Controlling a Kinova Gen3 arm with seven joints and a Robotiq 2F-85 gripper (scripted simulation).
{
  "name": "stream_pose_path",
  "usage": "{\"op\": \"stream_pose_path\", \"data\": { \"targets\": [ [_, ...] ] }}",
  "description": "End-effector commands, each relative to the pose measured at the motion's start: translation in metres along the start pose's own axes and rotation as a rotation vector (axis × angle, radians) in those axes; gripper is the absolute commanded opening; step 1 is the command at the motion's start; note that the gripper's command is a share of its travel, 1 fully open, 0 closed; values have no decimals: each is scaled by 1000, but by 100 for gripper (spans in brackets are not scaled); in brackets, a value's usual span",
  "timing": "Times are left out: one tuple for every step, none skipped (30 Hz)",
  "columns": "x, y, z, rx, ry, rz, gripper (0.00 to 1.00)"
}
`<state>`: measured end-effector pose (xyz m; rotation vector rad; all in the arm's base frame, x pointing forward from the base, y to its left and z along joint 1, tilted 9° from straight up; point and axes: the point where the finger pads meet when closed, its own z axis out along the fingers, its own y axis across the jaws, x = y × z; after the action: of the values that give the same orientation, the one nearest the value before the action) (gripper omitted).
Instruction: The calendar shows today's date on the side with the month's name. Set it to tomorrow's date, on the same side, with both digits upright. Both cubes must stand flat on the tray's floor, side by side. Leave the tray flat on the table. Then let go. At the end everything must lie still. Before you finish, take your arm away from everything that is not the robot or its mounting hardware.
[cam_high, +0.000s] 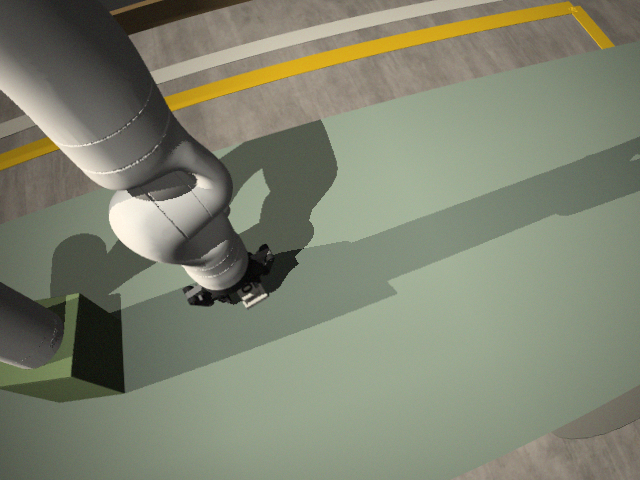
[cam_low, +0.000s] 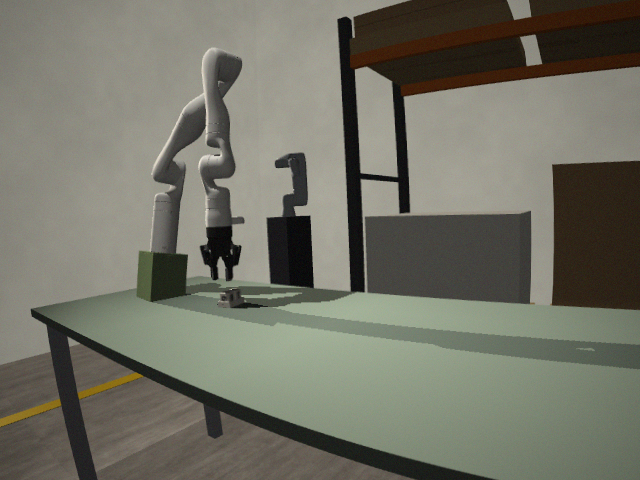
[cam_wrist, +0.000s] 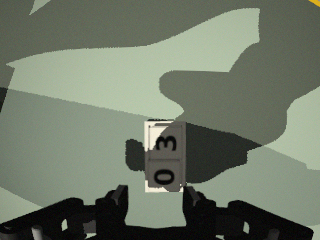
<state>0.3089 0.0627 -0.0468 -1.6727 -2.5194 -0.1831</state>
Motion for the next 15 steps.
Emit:
{"op": "stream_pose_path", "data": {
  "targets": [
    [8,7,-11,-15,-2,-25,48],
    [7,8,-14,-17,-2,-25,48],
    [8,8,-18,-17,-2,-25,48],
    [8,7,-21,-16,-2,-25,48],
    [8,7,-23,-16,-2,-25,48],
    [8,7,-26,-16,-2,-25,48],
    [8,8,-28,-16,-2,-25,48],
    [8,8,-30,-17,-2,-25,48],
    [10,8,-31,-17,1,-29,48],
    [11,8,-33,-17,2,-30,48],
    [10,9,-34,-18,1,-30,48],
    [7,9,-35,-21,-7,-28,48],
    [5,10,-35,-23,-10,-24,48],
    [5,10,-35,-23,-10,-24,48],
    [5,10,-36,-23,-10,-24,48]
  ]
}}
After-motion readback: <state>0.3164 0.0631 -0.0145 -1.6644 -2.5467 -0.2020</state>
